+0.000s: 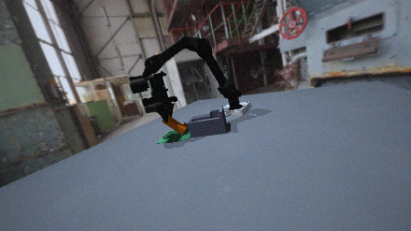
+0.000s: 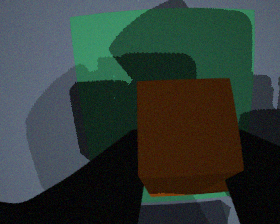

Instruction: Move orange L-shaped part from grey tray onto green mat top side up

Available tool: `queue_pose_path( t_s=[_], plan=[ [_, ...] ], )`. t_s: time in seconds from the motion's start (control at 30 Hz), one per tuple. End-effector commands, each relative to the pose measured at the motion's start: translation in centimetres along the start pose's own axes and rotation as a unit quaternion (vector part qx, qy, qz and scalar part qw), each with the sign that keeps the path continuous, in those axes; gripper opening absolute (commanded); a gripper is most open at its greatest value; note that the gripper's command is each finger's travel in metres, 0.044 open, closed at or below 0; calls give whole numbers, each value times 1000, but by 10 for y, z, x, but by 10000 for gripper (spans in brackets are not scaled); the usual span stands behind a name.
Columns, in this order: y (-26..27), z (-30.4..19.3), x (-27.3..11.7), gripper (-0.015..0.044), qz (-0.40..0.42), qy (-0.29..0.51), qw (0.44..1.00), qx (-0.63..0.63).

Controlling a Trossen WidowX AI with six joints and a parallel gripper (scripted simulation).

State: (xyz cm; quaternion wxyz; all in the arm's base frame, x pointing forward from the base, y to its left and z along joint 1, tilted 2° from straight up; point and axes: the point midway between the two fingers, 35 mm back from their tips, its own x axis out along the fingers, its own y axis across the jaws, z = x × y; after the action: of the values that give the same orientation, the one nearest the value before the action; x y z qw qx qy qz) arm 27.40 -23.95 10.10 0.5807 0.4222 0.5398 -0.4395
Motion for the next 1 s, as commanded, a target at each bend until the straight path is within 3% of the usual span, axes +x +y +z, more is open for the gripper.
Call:
queue_pose_path(
  t_s=[0.0,0.33,0.5,0.67,0.97],
  plan=[
    [0,0,0,0,0,0,1000,0],
    [0,0,-2,262,0,0,1000,0],
    [2,3,-36,394,1,0,1000,-1],
    [0,0,-85,400,2,1,1000,-3],
    [1,2,-84,400,5,-7,1000,-2]
  ],
)
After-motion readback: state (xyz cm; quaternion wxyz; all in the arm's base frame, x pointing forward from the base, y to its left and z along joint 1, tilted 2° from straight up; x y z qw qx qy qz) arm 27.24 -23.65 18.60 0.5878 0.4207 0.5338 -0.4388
